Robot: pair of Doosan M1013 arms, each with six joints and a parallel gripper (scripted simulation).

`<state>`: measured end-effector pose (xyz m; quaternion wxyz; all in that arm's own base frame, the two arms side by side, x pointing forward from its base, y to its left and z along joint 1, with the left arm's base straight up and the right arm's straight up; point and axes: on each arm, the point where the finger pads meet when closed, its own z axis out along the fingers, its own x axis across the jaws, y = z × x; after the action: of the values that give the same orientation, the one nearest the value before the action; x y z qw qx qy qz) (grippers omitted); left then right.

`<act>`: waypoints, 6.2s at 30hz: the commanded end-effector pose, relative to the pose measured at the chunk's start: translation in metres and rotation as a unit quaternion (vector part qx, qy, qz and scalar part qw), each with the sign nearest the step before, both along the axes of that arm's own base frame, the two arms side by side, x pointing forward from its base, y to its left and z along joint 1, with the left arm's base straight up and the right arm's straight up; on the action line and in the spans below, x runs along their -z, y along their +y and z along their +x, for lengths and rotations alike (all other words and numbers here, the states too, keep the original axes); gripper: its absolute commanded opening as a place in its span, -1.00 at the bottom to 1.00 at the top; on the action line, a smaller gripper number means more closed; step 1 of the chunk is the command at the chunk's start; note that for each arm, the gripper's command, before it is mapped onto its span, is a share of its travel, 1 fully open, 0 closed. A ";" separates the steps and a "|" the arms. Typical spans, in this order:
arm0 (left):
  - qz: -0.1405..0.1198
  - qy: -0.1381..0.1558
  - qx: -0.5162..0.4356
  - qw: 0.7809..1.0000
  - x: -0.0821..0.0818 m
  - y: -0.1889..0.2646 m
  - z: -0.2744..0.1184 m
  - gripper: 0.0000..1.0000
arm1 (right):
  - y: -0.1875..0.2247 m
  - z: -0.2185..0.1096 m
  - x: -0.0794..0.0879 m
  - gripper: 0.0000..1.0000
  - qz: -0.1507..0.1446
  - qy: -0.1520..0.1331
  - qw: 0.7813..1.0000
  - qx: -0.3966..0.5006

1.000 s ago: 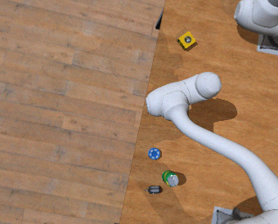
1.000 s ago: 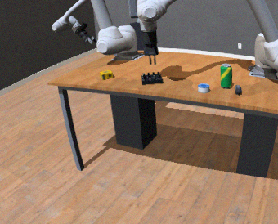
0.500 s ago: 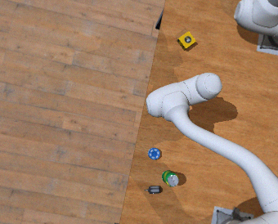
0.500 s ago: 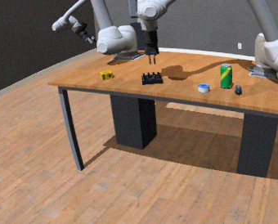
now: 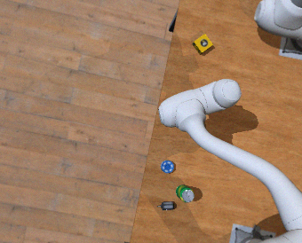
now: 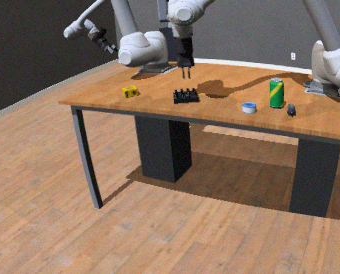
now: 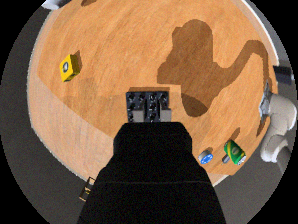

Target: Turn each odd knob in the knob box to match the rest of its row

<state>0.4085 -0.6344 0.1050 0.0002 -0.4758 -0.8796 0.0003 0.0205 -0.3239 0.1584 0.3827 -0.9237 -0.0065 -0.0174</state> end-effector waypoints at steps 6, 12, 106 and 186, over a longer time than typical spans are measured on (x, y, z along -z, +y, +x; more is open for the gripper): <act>-0.001 -0.001 0.000 1.000 -0.001 0.000 0.000 -0.07 | 0.000 0.000 0.000 1.00 0.000 0.000 1.000 0.000; -0.001 -0.001 0.000 1.000 -0.001 0.000 0.000 -0.07 | 0.000 0.000 0.000 1.00 0.000 0.000 1.000 0.000; 0.000 -0.001 -0.011 1.000 0.056 -0.001 -0.001 -0.07 | 0.000 0.000 0.000 1.00 0.000 0.000 1.000 0.000; 0.000 -0.001 0.211 0.977 0.057 -0.001 -0.001 -0.40 | 0.000 0.000 0.000 1.00 0.000 0.000 1.000 0.000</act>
<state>0.4071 -0.6349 0.0473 -0.0003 -0.6266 -0.7794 -0.0008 0.0205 -0.3239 0.1584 0.3827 -0.9237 -0.0065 -0.0174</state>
